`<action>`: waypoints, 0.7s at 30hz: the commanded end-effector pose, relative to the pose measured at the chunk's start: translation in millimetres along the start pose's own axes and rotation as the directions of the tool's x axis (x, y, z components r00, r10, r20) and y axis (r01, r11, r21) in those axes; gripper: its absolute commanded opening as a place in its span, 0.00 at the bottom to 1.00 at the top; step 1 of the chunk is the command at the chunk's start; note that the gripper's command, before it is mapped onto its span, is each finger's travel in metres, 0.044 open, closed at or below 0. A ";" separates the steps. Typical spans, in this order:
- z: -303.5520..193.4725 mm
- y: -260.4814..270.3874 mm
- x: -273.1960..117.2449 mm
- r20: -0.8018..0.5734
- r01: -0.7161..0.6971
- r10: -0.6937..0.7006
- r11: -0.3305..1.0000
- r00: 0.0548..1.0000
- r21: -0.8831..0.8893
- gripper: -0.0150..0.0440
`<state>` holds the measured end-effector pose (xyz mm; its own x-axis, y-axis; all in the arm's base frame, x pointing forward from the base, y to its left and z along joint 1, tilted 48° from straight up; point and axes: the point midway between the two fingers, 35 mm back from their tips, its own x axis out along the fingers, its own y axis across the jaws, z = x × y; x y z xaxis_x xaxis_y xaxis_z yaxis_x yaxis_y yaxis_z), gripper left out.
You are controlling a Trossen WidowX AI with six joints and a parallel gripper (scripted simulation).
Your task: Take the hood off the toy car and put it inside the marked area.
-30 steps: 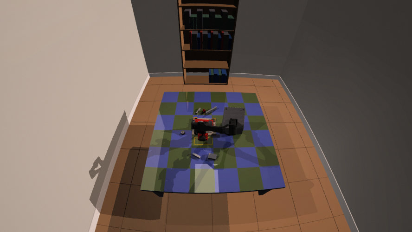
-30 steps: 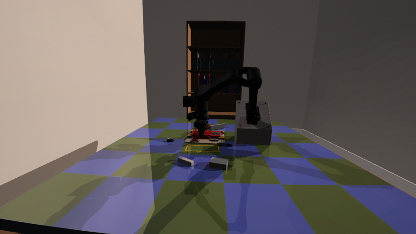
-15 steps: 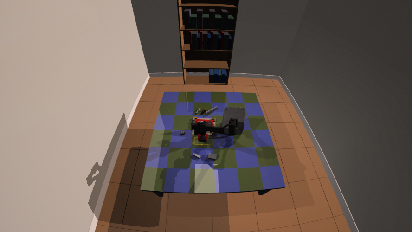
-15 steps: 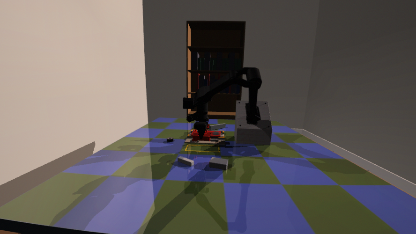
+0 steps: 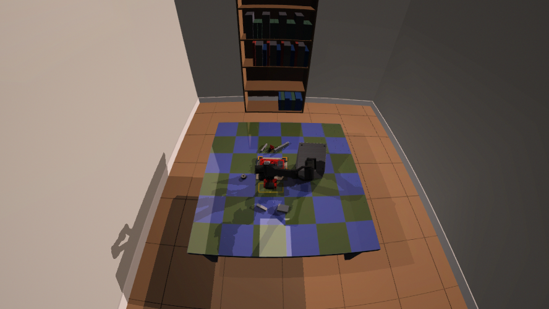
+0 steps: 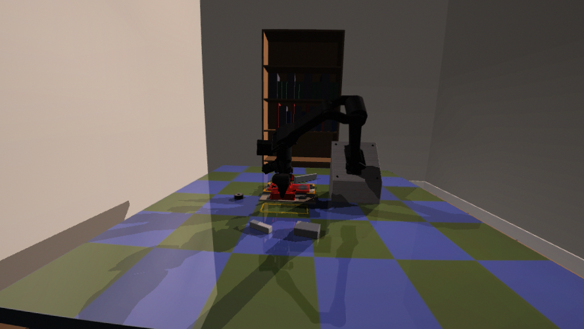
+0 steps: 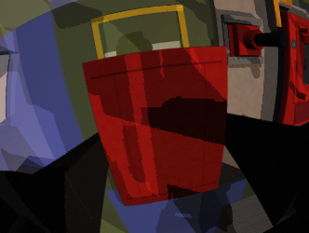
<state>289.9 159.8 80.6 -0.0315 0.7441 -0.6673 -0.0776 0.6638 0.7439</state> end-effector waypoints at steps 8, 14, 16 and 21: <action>-2.2 -1.5 7.9 -0.005 0.005 -0.004 1.000 1.000 0.007 0.25; -2.5 -1.4 11.3 -0.005 0.004 -0.004 1.000 1.000 0.007 0.25; -2.6 -1.3 12.4 -0.005 0.004 -0.004 1.000 1.000 0.007 0.25; -2.9 -1.1 15.3 -0.005 0.003 -0.003 1.000 1.000 0.007 0.25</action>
<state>288.6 169.1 73.0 -0.0317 0.7454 -0.6658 -0.0774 0.6623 0.7452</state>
